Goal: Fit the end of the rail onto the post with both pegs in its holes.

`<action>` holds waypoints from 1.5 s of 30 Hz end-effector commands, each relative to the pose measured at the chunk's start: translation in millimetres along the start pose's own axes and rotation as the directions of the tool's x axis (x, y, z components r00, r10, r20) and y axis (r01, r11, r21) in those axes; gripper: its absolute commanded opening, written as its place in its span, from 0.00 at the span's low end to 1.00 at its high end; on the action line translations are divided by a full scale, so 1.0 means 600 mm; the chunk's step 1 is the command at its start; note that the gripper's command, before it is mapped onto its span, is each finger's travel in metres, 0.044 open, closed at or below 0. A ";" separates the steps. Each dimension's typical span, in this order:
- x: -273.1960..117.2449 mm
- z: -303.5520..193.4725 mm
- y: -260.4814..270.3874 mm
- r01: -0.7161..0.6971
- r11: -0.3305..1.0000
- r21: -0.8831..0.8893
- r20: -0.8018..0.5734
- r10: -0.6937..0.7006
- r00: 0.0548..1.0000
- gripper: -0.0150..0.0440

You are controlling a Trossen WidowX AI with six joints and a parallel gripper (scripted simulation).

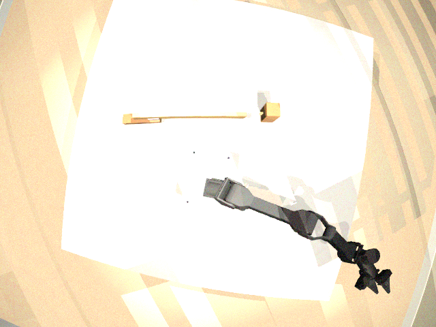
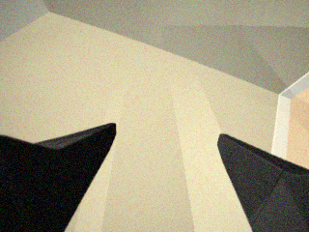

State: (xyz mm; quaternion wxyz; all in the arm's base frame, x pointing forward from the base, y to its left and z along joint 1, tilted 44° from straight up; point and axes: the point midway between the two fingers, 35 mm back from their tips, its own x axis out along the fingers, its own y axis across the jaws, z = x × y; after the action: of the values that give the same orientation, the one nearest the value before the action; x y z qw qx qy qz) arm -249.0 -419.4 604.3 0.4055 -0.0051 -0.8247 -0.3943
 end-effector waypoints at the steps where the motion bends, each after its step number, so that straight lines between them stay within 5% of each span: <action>1: -0.001 -0.002 -0.001 0.003 1.000 -0.002 -0.002 -0.003 1.000 0.98; 13: -0.141 -0.189 -0.080 0.222 0.942 -0.252 -0.220 -0.279 0.935 1.00; 23: -0.323 -0.339 -0.108 0.231 0.832 -0.505 -0.433 -0.475 0.766 1.00; 34: -0.601 -0.463 -0.078 -0.042 0.709 -0.704 -0.651 -0.621 0.437 1.00; 45: -0.906 -0.492 -0.011 -0.490 0.614 -0.619 -0.728 -0.683 0.064 1.00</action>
State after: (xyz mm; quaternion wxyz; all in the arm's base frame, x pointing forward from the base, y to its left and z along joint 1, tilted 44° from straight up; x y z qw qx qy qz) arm 278.3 -471.9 366.1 0.7401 0.1806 -0.1124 -0.6380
